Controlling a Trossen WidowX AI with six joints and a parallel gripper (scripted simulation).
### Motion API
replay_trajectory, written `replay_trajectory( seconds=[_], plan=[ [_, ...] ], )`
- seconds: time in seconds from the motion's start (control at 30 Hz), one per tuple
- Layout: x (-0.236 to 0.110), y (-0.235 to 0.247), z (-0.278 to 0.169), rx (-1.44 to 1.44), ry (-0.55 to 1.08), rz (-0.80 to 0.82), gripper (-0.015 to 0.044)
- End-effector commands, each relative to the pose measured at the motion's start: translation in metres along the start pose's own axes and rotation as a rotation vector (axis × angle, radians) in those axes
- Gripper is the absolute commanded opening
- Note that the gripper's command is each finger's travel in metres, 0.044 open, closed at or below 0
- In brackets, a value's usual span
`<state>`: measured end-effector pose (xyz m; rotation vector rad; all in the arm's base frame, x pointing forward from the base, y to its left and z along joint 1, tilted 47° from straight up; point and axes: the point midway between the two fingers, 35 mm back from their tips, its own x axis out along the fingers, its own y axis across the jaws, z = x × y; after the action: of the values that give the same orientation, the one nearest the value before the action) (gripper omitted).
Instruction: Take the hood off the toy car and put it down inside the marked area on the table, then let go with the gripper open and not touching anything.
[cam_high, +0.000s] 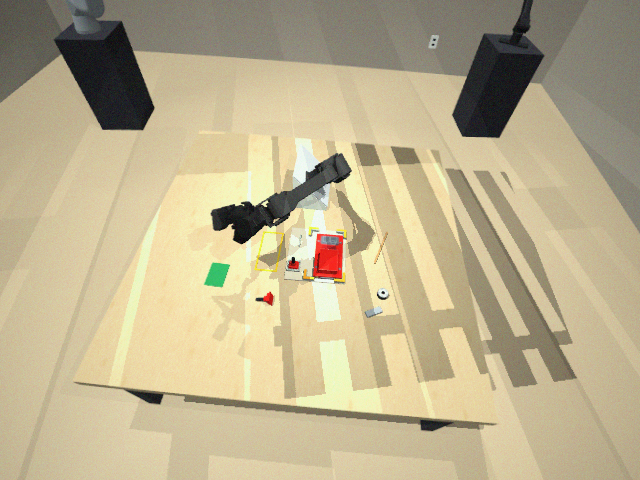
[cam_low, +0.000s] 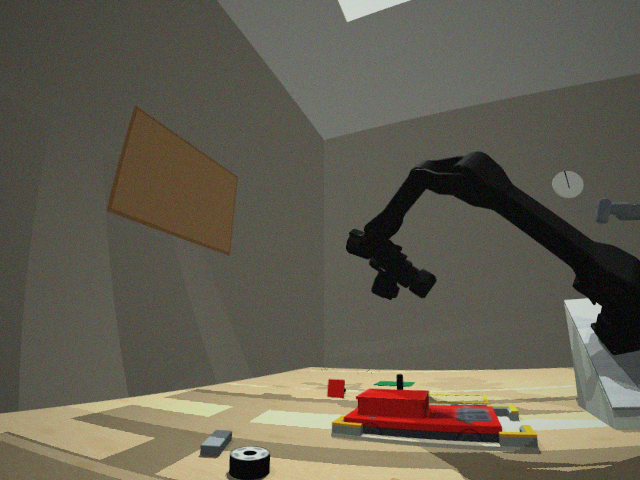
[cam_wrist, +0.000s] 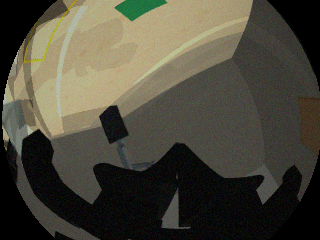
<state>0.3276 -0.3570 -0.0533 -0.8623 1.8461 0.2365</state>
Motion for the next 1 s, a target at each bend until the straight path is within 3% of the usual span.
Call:
replay_trajectory(
  seconds=[0.0, 0.27, 0.53, 0.87, 0.97],
  plan=[
    [-0.001, 0.001, 0.002, 0.005, -0.008, 0.002, 0.0026],
    [-0.072, 0.044, 0.067, 0.205, -0.350, 0.170, 0.0236],
    [-0.167, 0.110, 0.117, 0.415, -0.619, 0.513, 0.0440],
    [-0.295, 0.200, 0.136, 0.629, -0.721, 1.101, 0.0440],
    [-0.303, 0.206, 0.136, 0.640, -0.717, 1.145, 0.0440]
  ],
)
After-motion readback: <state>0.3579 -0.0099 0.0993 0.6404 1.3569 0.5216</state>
